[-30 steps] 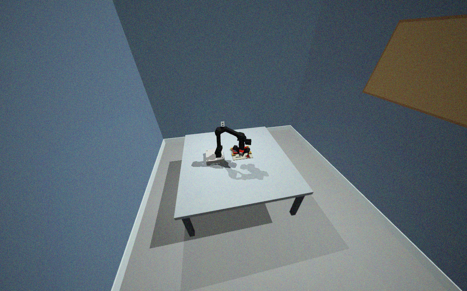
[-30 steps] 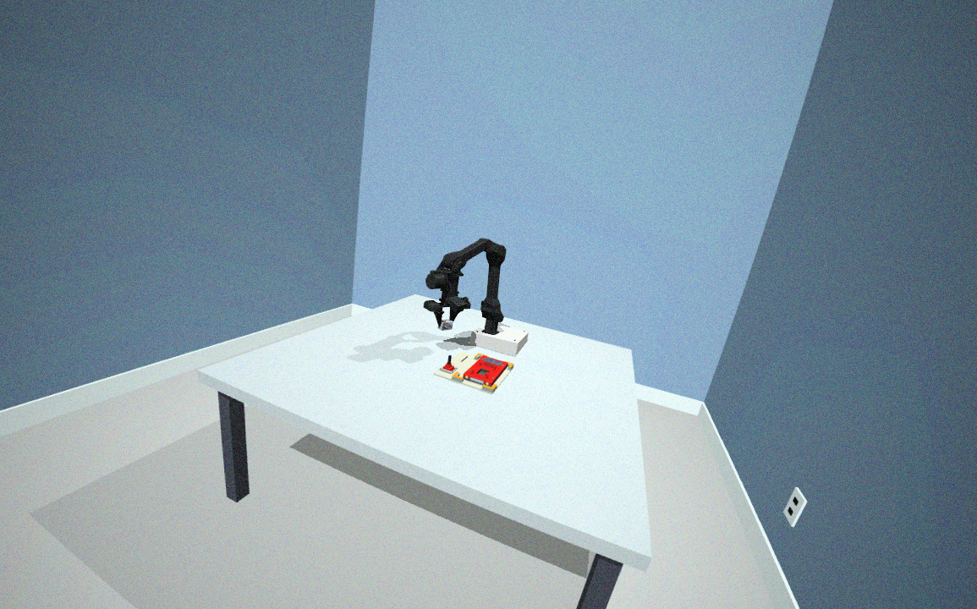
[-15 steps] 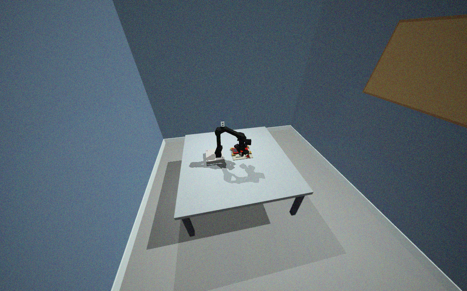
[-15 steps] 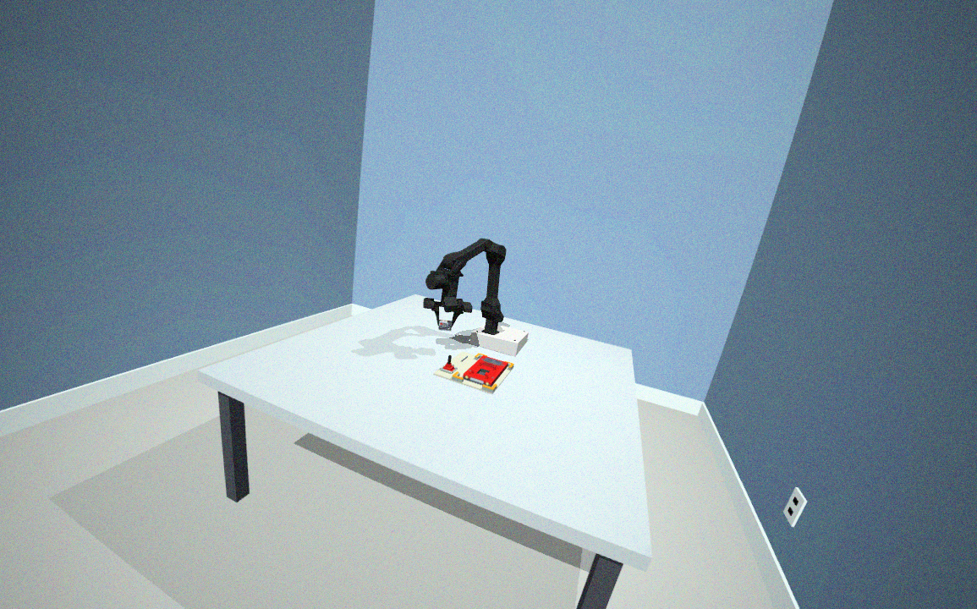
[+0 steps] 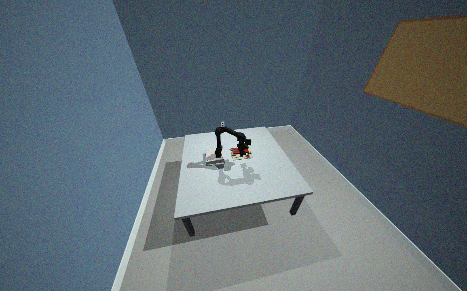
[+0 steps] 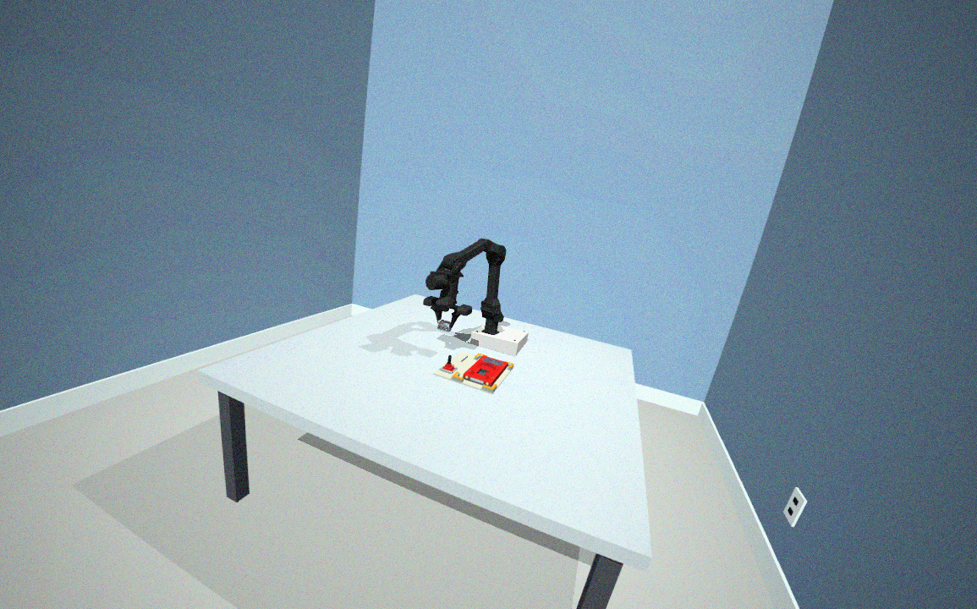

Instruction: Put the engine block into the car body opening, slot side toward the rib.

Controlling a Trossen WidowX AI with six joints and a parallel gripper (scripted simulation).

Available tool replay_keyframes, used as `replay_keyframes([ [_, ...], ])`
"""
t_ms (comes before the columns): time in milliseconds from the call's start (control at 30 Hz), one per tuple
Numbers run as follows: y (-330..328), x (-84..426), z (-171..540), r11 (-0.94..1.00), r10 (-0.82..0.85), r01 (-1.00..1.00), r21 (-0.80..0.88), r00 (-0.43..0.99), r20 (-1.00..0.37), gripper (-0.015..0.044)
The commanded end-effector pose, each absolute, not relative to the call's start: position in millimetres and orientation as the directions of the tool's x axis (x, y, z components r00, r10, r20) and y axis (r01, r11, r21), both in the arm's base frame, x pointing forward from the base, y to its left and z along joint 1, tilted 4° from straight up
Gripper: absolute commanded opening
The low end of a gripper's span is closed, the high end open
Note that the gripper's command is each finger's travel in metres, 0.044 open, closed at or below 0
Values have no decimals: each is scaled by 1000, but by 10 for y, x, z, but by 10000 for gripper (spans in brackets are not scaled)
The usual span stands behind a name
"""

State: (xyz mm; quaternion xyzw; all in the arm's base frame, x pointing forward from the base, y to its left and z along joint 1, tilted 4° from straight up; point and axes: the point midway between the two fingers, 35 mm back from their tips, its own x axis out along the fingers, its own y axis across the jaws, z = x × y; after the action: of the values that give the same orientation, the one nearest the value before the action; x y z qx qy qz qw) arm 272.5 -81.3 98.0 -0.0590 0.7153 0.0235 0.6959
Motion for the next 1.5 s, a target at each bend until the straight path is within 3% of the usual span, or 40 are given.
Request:
replay_keyframes([
  [0,-815,2722,962,999,-51,6,-52,-28,-998,0],
  [400,-816,2721,945,911,-51,409,-58,-28,-998,0],
  [667,-819,2722,877,845,-52,531,-59,-28,-998,0],
  [1467,-835,2713,563,836,-52,546,-59,-28,-998,0],
])
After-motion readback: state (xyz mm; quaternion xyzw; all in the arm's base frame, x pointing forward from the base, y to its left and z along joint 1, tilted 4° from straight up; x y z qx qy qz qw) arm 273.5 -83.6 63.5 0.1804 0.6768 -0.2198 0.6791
